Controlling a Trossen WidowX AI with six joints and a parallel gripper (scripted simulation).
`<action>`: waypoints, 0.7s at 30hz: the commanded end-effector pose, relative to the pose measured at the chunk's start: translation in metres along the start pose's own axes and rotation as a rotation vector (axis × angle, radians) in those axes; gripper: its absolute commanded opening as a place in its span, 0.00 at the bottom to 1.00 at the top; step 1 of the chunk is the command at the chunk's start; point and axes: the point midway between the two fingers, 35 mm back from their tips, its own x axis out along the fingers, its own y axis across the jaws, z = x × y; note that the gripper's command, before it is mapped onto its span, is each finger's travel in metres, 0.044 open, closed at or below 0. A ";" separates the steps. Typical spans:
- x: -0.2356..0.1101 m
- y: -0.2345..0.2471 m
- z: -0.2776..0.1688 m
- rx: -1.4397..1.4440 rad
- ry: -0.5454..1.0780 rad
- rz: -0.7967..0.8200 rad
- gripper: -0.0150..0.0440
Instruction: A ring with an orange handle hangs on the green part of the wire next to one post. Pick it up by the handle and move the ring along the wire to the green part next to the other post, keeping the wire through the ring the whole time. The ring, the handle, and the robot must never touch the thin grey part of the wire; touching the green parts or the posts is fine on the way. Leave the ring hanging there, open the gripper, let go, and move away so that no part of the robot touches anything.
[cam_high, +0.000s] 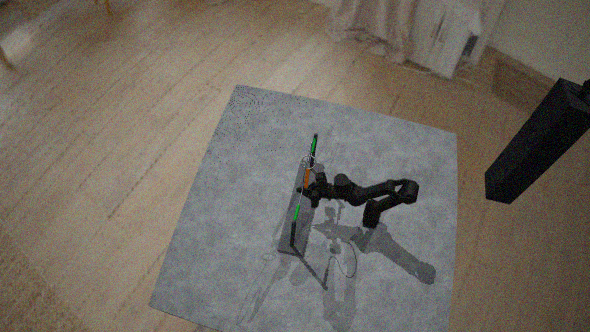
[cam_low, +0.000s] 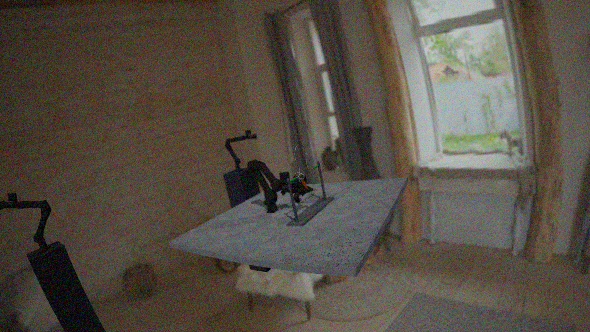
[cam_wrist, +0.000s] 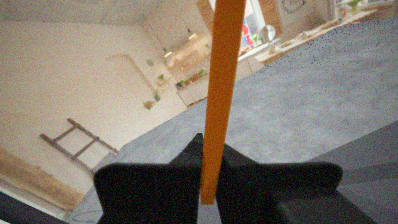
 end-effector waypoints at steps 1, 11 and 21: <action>-0.005 0.013 0.005 0.055 0.020 0.018 0.00; -0.020 0.040 0.008 0.214 0.130 0.054 0.00; -0.038 0.067 0.018 0.386 0.254 0.113 0.00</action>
